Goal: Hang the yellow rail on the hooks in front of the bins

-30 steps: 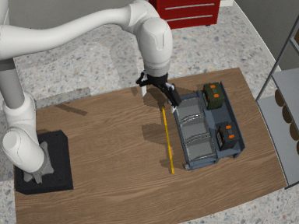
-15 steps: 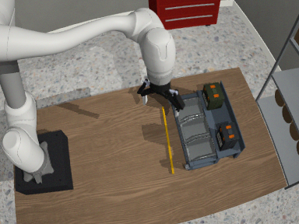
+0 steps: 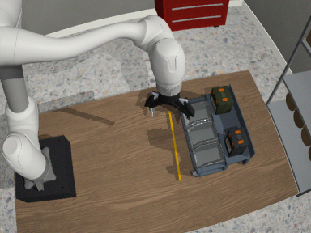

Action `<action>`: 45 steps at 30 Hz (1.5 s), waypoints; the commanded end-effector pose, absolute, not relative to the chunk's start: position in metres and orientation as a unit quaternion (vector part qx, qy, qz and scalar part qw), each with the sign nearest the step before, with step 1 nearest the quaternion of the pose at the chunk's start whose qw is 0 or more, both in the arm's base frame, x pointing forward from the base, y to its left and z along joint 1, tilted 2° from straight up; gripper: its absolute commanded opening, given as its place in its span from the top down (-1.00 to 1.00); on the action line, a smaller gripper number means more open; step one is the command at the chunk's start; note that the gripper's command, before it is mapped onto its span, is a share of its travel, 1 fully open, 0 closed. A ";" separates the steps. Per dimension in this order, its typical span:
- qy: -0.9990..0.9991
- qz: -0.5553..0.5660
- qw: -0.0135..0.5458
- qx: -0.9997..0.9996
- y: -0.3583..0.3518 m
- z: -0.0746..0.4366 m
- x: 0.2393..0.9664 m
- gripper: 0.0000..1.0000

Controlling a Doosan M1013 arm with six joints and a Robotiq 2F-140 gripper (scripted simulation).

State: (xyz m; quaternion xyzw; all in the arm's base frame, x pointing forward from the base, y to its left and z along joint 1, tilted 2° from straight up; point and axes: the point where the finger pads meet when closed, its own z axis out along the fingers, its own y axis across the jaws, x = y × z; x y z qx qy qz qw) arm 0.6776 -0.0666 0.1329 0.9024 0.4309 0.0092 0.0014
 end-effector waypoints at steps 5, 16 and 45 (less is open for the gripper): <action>0.476 0.012 -0.002 0.879 -0.076 0.104 0.679 -1.00; 0.544 0.014 -0.002 0.839 -0.093 0.056 0.685 -1.00; 0.600 0.018 -0.004 0.800 -0.109 0.004 0.689 -1.00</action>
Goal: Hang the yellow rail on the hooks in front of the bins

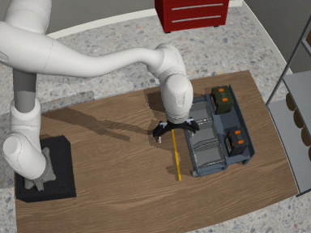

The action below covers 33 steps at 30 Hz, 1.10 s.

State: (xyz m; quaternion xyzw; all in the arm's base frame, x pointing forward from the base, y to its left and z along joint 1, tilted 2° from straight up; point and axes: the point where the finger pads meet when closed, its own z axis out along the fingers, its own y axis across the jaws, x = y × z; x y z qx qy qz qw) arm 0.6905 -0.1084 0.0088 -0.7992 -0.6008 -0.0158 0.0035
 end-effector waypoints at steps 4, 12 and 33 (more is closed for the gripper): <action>-0.601 -0.017 0.004 -0.799 -0.107 0.011 0.689 -1.00; -0.600 -0.018 0.004 -0.800 -0.107 0.012 0.687 -1.00; -0.600 -0.018 0.004 -0.800 -0.104 0.017 0.685 -1.00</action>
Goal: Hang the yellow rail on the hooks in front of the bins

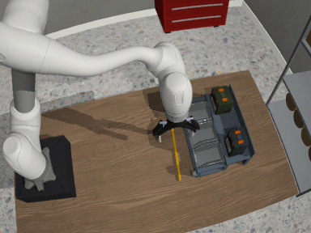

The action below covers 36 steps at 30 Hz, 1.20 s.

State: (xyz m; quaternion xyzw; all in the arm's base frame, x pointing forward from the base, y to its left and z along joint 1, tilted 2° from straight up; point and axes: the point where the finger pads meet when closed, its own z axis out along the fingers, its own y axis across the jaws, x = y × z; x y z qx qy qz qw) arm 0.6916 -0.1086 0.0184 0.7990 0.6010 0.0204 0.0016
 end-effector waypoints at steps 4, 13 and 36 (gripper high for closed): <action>0.601 0.019 -0.001 0.799 -0.106 0.019 0.688 -1.00; 0.600 0.018 -0.004 0.800 -0.102 0.019 0.684 -1.00; 0.600 0.018 -0.004 0.800 -0.100 0.020 0.682 -1.00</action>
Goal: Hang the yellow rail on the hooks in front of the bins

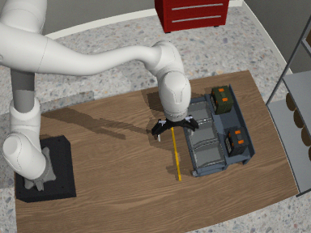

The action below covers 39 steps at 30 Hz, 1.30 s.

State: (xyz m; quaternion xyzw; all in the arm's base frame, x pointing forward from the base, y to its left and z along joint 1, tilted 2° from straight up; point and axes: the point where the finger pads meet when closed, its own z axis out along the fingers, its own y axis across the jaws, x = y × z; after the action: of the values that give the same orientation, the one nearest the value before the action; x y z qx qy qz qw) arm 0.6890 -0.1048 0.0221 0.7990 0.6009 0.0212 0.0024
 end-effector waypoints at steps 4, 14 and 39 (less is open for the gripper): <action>0.601 0.021 0.002 0.799 -0.105 0.022 0.689 0.27; 0.601 0.021 0.002 0.799 -0.105 0.022 0.689 0.27; 0.600 0.018 -0.004 0.800 -0.103 -0.018 0.689 0.27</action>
State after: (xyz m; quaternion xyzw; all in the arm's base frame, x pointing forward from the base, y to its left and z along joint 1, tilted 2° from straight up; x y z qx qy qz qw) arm 0.6900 -0.1051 0.0064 0.7993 0.6007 0.0188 -0.0002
